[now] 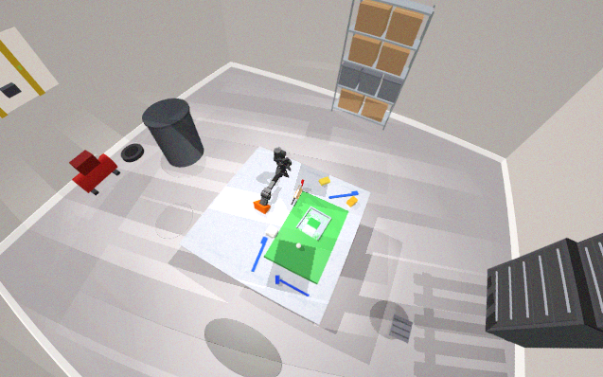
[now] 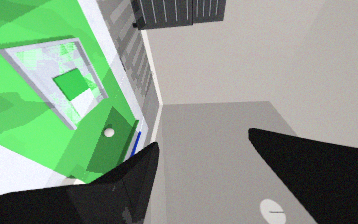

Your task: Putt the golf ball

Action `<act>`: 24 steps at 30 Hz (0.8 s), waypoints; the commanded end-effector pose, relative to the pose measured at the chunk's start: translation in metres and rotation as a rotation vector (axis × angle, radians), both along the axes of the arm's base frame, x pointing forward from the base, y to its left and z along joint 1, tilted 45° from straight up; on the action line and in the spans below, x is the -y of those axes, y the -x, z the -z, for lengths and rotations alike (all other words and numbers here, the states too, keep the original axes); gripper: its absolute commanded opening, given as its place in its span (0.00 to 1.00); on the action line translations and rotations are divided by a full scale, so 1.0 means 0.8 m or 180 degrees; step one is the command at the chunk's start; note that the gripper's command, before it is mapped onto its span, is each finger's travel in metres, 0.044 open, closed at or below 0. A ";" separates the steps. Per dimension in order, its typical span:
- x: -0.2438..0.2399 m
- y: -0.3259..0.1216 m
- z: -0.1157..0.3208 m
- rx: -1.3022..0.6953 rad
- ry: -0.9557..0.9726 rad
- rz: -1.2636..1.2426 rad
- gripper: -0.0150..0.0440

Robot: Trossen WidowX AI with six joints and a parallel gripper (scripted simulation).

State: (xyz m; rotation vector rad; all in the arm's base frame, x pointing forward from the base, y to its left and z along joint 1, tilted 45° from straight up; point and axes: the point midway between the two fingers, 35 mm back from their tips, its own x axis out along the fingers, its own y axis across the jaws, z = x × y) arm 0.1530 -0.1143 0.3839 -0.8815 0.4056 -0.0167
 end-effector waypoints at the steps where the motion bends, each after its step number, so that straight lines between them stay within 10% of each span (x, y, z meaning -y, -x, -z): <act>1: 0.000 0.000 0.001 -0.0017 -0.0008 0.0005 0.98; 24: -0.207 -0.106 0.241 -0.1771 -0.1246 -0.4006 1.00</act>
